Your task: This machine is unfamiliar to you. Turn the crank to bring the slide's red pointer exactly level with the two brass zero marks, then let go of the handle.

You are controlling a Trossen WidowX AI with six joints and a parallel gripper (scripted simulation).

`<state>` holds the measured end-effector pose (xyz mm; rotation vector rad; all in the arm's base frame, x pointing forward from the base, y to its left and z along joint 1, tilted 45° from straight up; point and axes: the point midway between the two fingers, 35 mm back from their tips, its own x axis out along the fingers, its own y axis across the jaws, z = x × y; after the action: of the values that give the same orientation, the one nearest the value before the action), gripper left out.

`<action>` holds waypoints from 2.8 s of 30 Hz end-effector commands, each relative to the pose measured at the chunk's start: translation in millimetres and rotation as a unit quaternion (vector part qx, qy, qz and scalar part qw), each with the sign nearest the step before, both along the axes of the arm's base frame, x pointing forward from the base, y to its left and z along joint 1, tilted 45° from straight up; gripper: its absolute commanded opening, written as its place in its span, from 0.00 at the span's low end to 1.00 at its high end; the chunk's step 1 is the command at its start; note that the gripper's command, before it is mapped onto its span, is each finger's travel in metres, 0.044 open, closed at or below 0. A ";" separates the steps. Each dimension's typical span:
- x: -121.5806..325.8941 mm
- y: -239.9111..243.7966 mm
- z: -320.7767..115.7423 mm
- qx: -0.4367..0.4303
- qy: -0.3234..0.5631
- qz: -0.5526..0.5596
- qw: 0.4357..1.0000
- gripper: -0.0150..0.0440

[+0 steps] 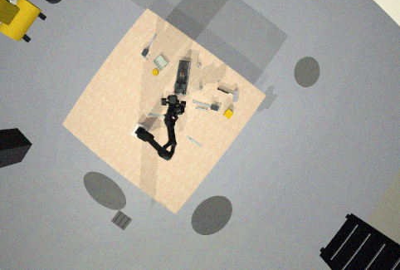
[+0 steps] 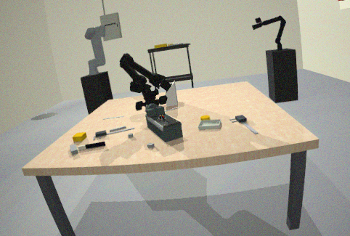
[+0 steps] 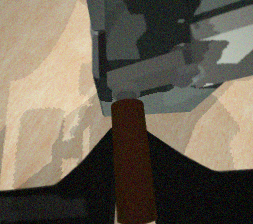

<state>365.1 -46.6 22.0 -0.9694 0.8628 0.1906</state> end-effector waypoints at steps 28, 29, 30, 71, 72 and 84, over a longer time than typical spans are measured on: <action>-0.9 3.3 1.8 0.002 0.000 0.002 1.000 0.25; -0.6 2.2 1.3 0.000 0.000 0.003 1.000 0.25; -0.6 2.2 1.3 0.000 0.000 0.003 1.000 0.25; -2.4 59.0 54.2 0.003 0.003 0.004 1.000 1.00; -2.5 65.1 59.6 0.003 0.004 0.004 1.000 1.00; -7.6 110.5 101.9 0.004 0.001 0.004 1.000 1.00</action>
<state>357.0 60.9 120.4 -0.9713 0.8538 0.2189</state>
